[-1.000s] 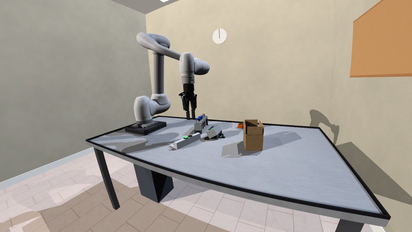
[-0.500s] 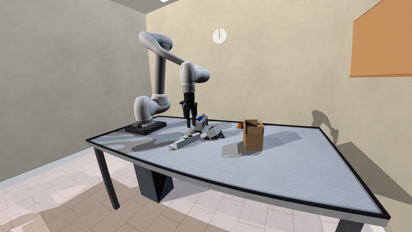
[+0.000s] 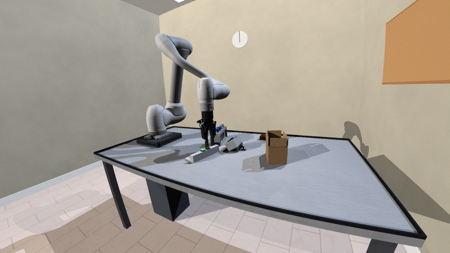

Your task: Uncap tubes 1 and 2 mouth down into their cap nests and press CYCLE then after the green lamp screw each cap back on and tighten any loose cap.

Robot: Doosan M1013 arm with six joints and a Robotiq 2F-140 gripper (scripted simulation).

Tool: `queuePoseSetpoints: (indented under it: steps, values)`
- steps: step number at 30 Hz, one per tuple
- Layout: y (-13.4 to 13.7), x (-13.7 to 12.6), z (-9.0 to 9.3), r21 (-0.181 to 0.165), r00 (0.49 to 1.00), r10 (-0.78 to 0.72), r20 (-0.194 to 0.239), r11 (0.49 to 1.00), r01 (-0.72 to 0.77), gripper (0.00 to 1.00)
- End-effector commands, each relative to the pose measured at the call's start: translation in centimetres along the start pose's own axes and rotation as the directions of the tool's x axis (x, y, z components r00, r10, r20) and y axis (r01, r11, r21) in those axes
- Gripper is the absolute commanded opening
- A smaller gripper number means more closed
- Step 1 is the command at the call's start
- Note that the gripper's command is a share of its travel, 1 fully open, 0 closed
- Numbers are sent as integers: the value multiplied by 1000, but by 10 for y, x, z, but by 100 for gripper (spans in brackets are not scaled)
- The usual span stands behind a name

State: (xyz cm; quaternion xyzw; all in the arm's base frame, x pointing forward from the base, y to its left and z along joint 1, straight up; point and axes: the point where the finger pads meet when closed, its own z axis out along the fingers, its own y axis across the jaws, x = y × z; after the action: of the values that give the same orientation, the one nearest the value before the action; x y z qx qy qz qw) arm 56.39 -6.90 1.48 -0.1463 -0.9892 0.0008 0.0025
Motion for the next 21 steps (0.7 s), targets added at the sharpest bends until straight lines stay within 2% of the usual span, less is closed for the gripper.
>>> queuePoseSetpoints:
  steps: [1, 21]
  values:
    - [0, -1, 4, -1, 1000, 0, 2, 1000, 0, 36]
    - [0, -1, 11, -1, 1000, 0, 2, 1000, 0, 36]
